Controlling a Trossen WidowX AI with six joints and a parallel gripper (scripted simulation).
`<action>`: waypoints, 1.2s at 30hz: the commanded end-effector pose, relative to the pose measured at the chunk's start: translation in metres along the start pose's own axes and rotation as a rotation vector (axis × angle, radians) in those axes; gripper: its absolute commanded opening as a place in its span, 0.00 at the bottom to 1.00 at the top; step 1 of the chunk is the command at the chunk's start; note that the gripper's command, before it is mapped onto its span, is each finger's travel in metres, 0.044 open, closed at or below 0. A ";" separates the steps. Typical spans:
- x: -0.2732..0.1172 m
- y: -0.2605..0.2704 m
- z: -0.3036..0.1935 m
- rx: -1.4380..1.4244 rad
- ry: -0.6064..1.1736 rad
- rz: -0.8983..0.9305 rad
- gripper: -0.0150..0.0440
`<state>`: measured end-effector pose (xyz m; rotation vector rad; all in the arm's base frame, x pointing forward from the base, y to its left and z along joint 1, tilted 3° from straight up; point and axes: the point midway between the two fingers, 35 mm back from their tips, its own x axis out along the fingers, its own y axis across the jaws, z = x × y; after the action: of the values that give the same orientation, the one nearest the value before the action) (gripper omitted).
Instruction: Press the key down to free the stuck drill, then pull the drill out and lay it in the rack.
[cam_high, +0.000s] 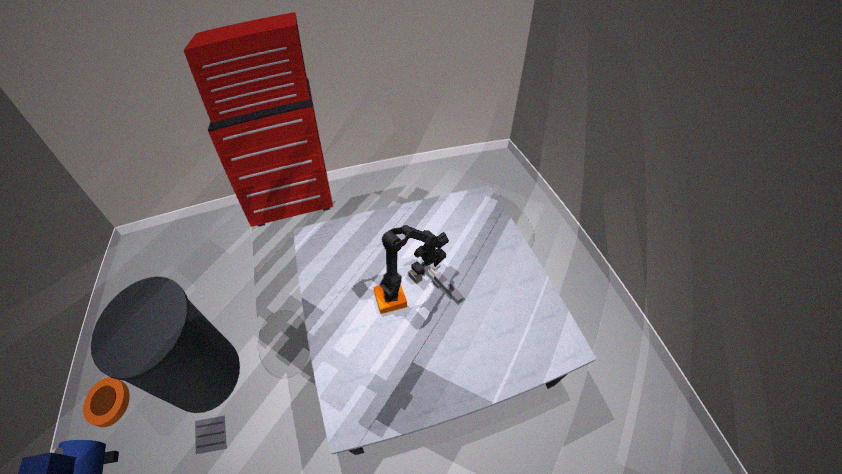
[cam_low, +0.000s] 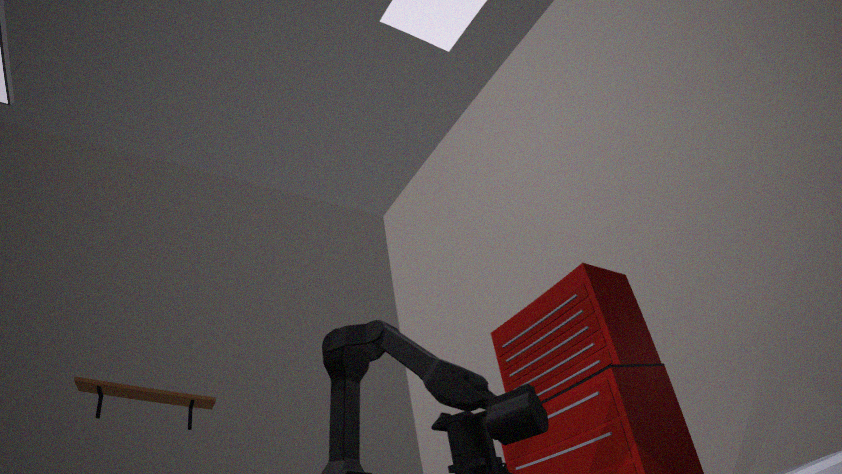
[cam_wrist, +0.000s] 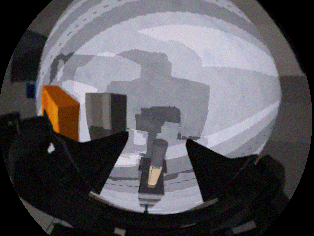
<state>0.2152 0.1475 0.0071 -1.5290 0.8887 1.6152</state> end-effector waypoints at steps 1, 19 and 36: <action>0.001 0.000 -0.002 -0.005 0.000 -0.001 1.00; 0.005 0.000 -0.011 -0.005 0.001 -0.001 1.00; 0.005 -0.001 -0.011 0.001 -0.002 -0.002 0.51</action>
<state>0.2212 0.1382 0.0016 -1.5272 0.8859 1.6149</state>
